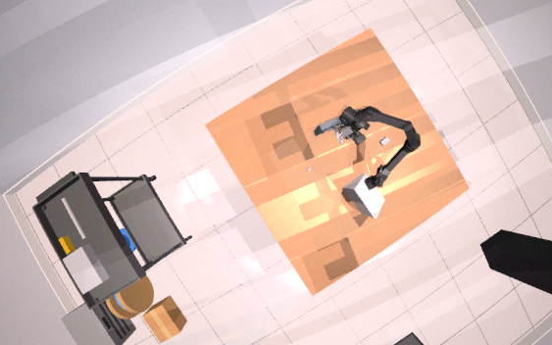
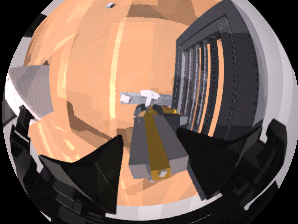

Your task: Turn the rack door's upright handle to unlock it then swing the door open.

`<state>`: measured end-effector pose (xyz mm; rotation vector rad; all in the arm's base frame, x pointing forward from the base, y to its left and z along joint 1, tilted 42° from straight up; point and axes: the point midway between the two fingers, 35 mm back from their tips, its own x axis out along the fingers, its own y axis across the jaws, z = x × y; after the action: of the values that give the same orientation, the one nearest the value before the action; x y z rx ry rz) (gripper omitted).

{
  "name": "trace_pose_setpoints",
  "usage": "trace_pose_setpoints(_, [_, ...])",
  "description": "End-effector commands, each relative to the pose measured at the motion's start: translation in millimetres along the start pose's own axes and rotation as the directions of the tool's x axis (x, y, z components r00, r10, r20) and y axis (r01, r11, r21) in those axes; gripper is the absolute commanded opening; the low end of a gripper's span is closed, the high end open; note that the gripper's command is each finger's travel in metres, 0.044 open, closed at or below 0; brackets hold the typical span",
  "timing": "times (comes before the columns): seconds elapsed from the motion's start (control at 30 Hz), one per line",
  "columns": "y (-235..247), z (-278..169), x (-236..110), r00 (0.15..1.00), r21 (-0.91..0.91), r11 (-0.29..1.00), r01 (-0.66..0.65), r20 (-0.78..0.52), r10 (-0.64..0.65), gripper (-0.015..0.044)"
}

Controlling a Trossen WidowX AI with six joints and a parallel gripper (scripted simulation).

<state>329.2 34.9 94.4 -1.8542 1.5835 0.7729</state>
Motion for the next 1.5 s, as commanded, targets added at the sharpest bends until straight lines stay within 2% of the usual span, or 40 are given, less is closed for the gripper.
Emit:
trace_pose_setpoints(0.0, [-1.8,0.7,0.0,1.0,-0.007,1.0,0.006,0.003,-0.006,0.0244])
trace_pose_setpoints(1.17, [-1.8,0.7,0.0,1.0,-0.007,1.0,0.006,0.003,-0.006,0.0011])
trace_pose_setpoints(1.47, [1.6,3.2,0.1,1.0,0.099,0.995,0.006,0.003,-0.006,0.0011])
